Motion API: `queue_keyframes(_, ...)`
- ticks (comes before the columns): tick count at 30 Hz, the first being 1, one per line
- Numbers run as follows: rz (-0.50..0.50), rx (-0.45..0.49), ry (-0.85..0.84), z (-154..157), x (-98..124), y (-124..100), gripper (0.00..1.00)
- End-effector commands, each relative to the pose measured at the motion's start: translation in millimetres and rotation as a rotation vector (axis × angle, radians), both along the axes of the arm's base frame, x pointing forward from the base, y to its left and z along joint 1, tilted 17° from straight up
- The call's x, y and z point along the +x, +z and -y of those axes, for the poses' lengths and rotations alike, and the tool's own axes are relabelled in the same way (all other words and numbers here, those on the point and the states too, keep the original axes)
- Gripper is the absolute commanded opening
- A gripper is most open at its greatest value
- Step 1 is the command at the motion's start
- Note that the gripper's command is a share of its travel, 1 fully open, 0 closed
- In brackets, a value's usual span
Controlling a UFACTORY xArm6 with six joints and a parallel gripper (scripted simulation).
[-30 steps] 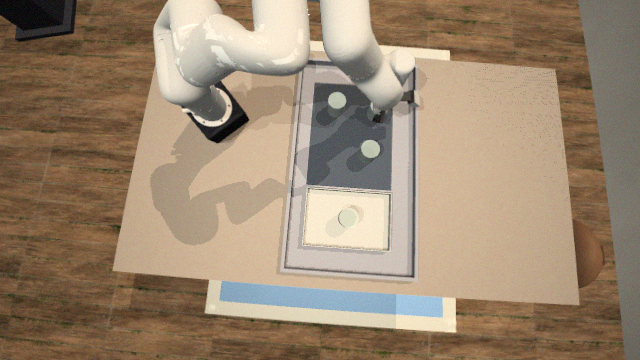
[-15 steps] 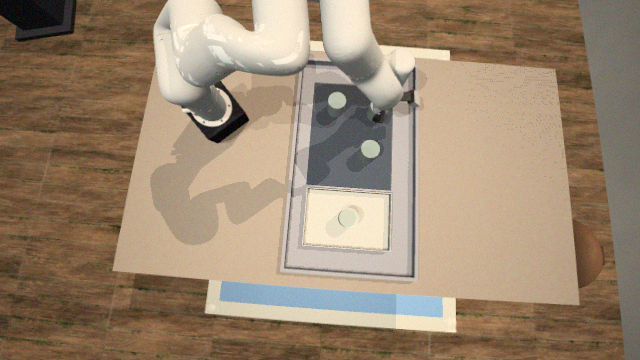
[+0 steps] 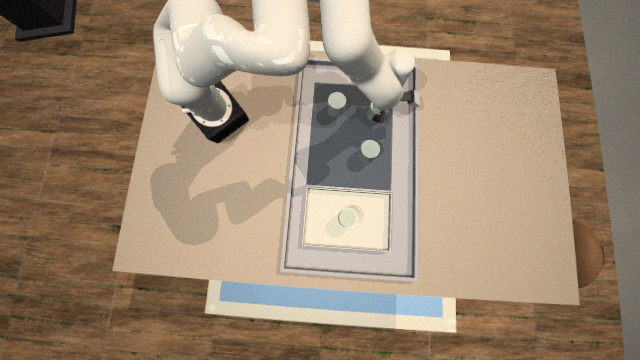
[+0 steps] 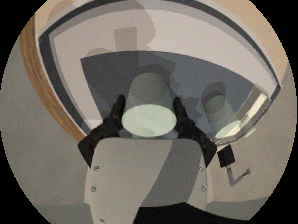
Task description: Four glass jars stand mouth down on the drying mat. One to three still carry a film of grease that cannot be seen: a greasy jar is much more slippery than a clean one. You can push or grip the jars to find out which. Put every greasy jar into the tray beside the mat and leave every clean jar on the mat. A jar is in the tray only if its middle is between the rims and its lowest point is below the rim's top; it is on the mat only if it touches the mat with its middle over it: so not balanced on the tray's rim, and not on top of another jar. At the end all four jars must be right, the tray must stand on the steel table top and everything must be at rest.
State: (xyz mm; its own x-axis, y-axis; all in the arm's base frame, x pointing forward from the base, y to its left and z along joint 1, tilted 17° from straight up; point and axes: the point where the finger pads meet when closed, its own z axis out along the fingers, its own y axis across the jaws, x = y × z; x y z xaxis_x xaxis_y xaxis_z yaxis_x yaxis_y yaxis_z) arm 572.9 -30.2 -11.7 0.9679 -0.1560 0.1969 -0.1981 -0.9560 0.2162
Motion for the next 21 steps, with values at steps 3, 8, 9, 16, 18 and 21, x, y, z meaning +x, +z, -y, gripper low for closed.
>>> queue_keyframes(3, 0.004, 0.0, 0.001, -0.4, 1.6, 1.9, 0.82)
queue_keyframes(8, 0.004, 0.0, 0.001, -0.4, 1.6, 1.9, 0.82)
queue_keyframes(9, 0.004, 0.0, 0.001, -0.4, 1.6, 1.9, 0.82)
queue_keyframes(16, 0.004, 0.0, 0.001, -0.4, 1.6, 1.9, 0.79)
queue_keyframes(18, 0.004, 0.0, 0.001, -0.4, 1.6, 1.9, 0.79)
queue_keyframes(21, 0.004, 0.0, 0.001, -0.4, 1.6, 1.9, 0.79)
